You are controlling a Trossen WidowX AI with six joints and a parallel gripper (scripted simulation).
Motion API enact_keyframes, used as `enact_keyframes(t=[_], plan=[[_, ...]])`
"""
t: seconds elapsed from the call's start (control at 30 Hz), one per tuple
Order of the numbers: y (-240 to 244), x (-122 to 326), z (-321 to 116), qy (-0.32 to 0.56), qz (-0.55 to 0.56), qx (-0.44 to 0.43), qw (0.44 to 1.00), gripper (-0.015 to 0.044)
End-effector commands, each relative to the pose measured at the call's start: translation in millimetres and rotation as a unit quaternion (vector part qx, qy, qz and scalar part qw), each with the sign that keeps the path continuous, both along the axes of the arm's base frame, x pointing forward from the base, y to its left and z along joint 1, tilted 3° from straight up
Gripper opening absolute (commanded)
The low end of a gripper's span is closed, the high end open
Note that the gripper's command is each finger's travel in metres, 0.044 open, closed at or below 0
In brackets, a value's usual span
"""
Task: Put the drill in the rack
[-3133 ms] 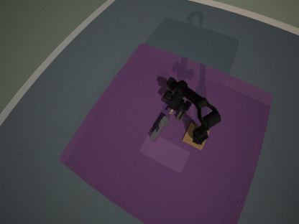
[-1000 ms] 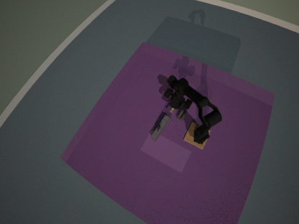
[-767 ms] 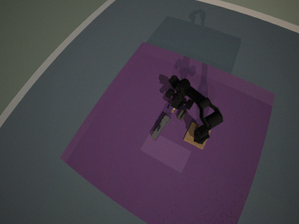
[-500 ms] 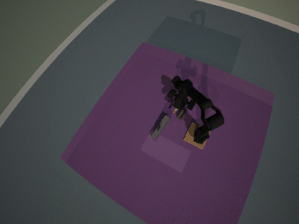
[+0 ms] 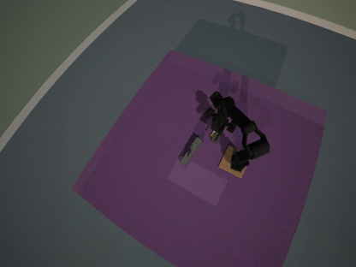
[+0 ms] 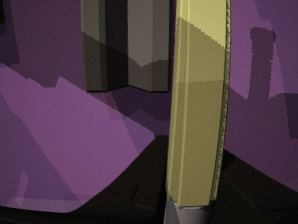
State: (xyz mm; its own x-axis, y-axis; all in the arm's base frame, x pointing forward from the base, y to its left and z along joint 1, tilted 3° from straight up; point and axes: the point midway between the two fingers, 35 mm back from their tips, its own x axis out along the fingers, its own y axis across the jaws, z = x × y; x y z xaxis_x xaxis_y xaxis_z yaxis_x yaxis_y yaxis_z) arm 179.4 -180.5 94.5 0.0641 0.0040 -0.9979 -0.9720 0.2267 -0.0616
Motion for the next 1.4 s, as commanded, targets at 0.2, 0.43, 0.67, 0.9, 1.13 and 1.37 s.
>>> enact_keyframes(t=[0.2, 0.43, 0.67, 0.9, 1.13, 1.37], plan=[[3.2, -17.7, -5.7, -0.001, 0.003, 0.002, 1.0, 0.0], [4.2, -21.8, -11.1, 0.0, 0.003, 0.002, 1.0, 0.0], [3.6, -20.4, -23.2, 0.0, 0.003, 0.002, 1.0, 0.0], [5.9, -20.6, -33.5, 0.0, 0.003, 0.002, 1.0, 0.0], [4.6, -20.0, -37.4, 0.0, 0.003, 0.002, 1.0, 0.0], [3.4, -18.9, -45.0, 0.0, 0.003, 0.002, 1.0, 0.0]])
